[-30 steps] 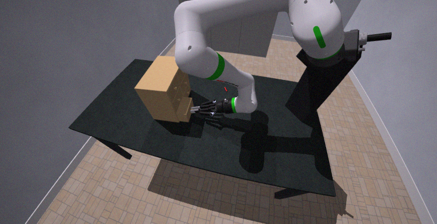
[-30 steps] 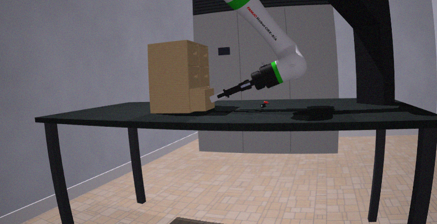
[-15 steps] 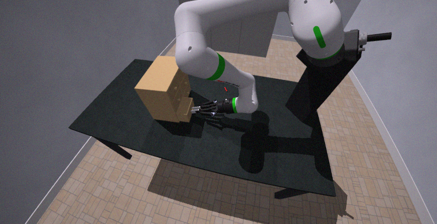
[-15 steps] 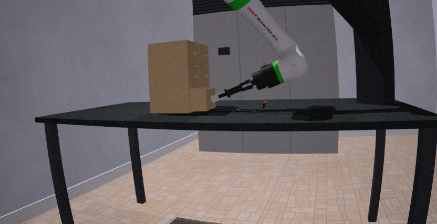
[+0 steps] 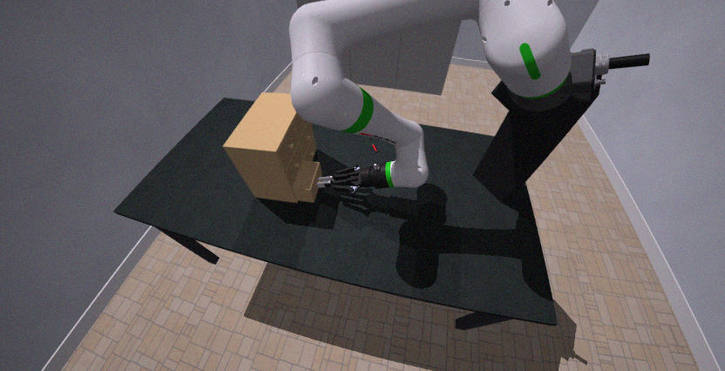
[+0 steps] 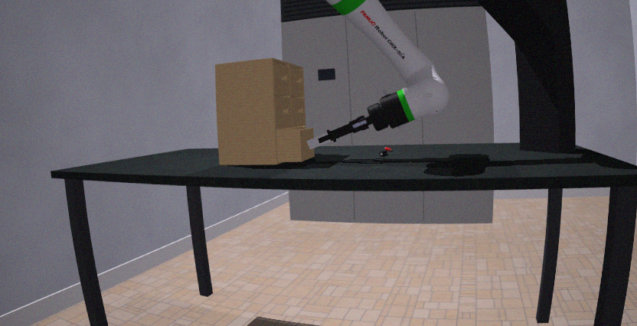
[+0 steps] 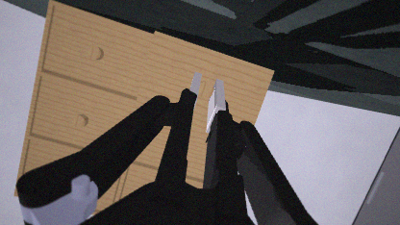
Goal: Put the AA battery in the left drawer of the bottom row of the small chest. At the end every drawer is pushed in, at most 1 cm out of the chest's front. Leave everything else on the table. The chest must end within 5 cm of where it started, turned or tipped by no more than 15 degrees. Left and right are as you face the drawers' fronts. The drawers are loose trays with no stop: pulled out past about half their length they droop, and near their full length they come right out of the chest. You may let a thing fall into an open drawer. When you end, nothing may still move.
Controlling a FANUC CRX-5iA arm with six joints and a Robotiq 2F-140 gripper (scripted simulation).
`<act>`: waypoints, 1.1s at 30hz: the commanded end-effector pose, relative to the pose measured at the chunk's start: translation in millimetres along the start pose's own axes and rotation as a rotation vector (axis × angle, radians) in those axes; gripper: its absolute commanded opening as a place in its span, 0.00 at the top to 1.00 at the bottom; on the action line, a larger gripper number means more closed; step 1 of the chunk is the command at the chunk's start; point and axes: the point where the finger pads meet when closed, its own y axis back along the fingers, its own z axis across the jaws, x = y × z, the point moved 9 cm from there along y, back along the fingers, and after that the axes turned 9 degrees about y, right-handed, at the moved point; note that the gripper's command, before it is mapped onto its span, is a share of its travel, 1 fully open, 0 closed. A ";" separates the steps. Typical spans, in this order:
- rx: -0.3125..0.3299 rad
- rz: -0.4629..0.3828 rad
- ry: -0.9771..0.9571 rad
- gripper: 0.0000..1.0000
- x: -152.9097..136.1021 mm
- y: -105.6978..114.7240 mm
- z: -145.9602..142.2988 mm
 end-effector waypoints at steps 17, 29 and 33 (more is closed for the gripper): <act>0.000 0.000 0.000 0.80 0.6 1.7 0.0; 0.000 0.000 0.000 0.80 14.6 40.7 2.2; 0.000 0.000 0.000 0.80 16.8 47.0 2.6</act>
